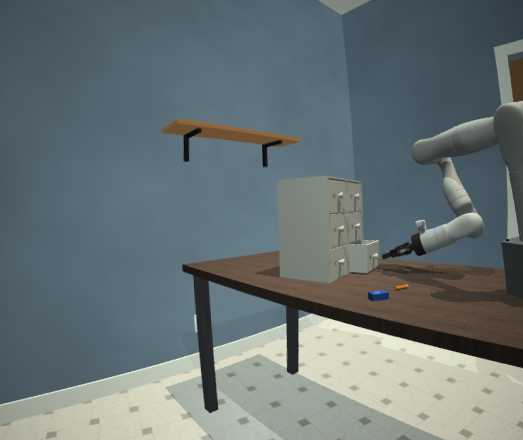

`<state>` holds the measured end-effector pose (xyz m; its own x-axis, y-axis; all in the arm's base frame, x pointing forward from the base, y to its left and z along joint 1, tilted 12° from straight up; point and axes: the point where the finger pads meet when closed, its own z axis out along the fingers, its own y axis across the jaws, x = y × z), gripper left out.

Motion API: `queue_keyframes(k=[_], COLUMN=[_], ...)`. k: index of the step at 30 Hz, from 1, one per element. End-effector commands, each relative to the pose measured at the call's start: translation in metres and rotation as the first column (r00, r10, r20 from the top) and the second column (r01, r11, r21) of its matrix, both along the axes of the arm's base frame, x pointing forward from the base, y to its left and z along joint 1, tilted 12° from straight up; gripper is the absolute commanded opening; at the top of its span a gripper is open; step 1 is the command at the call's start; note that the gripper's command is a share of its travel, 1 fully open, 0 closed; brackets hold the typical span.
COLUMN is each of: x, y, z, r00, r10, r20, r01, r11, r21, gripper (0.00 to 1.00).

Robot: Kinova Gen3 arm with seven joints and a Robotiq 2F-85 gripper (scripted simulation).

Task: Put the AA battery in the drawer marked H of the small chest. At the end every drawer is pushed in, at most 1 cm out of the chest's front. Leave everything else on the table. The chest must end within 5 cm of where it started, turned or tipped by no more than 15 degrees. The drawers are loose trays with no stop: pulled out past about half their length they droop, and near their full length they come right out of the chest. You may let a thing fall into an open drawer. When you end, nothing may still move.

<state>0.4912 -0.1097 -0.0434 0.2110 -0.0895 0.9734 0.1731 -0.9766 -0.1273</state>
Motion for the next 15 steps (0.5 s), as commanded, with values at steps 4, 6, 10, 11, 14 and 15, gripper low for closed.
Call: queue_keyframes(k=[4,6,10,11,14,15], x=[0.010,0.013,0.020,0.022,0.026,0.026], y=[0.002,0.002,0.003,0.004,0.004,0.004], z=[0.004,0.004,0.005,0.006,0.006,0.006], r00=[1.000,1.000,1.000,1.000,1.000,1.000], r10=[0.003,0.003,0.003,0.003,0.003,0.003], r20=[0.005,0.005,0.005,0.005,0.005,0.005], r01=[-0.003,-0.003,-0.003,-0.003,-0.003,-0.003], r11=[1.000,1.000,1.000,1.000,1.000,1.000], r21=[-0.003,-0.003,-0.003,-0.003,-0.003,-0.003], gripper=[0.00,0.00,0.00,0.00,0.00,0.00])
